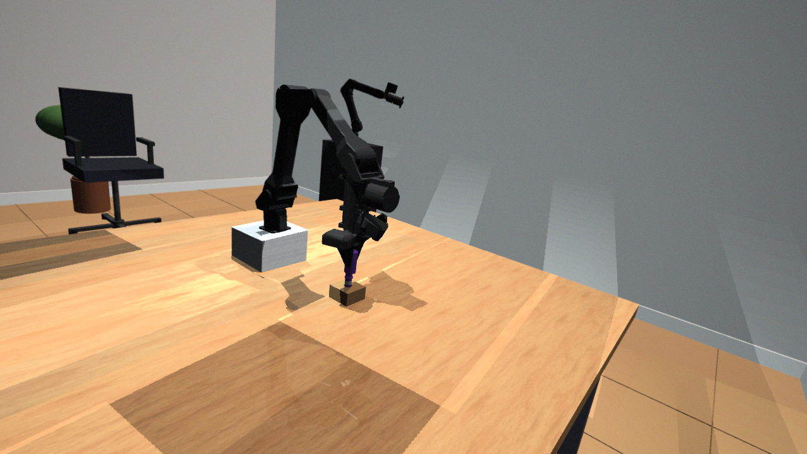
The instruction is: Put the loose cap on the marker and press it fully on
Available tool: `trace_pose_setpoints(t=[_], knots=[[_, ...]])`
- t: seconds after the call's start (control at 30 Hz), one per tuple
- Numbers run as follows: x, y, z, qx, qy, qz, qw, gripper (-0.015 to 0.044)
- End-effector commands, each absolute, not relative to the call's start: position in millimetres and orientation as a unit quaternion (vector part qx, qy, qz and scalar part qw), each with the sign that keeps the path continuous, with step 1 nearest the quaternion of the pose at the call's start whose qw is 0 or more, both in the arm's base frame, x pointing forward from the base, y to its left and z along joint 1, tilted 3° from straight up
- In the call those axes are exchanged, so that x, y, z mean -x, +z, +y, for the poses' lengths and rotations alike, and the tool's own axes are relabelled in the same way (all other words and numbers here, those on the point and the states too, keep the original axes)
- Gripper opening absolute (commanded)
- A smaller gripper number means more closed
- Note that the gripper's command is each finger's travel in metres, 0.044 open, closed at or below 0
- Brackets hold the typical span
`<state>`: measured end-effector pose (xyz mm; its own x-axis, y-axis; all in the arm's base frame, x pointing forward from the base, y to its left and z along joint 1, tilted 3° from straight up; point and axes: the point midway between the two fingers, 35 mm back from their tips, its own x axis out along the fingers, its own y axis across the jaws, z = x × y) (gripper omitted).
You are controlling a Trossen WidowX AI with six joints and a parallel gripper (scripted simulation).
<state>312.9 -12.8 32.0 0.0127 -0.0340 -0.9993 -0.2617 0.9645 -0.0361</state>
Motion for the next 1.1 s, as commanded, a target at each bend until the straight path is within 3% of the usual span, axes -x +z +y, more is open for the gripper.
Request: trace_pose_setpoints(t=[0.0,1.07], knots=[[-311.4,22.6,-13.4,0.107,0.082,0.703,0.699,0.0000],[-310.9,17.1,-13.6,0.107,0.082,0.703,0.699,0.0000]])
